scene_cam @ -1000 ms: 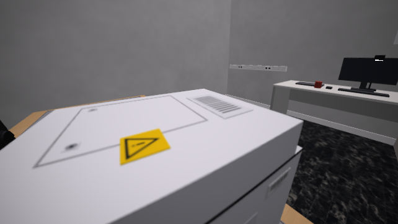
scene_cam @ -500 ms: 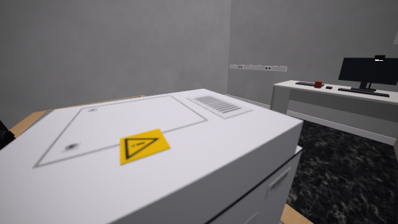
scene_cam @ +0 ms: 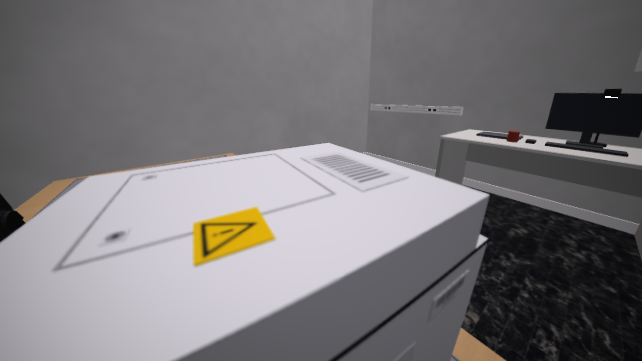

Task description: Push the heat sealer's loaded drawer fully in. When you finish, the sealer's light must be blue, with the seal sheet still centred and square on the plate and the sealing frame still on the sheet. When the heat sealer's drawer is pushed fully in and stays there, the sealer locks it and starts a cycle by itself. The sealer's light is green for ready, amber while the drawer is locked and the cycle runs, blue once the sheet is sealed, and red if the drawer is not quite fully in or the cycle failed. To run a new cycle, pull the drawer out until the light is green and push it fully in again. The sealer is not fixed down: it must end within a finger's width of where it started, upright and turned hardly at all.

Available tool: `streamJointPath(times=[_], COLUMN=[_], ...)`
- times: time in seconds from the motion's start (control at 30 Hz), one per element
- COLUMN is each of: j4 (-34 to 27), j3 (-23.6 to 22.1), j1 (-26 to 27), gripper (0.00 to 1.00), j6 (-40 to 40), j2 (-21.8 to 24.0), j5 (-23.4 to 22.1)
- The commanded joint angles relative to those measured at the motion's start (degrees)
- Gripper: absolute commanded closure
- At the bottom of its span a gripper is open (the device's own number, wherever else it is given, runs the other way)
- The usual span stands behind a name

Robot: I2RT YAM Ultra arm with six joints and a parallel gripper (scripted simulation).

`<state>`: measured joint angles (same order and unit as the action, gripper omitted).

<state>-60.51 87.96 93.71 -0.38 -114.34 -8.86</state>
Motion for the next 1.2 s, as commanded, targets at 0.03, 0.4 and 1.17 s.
streamJointPath(times=[0.03,0.4,1.17], j4=[0.47,0.47,0.47], j3=[0.27,0.27,0.27], j1=[0.00,0.00,0.00], gripper=[0.55,0.78,1.00], j6=[-0.14,-0.14,-0.14], j2=[0.46,0.46,0.46], j5=[0.08,0.08,0.08])
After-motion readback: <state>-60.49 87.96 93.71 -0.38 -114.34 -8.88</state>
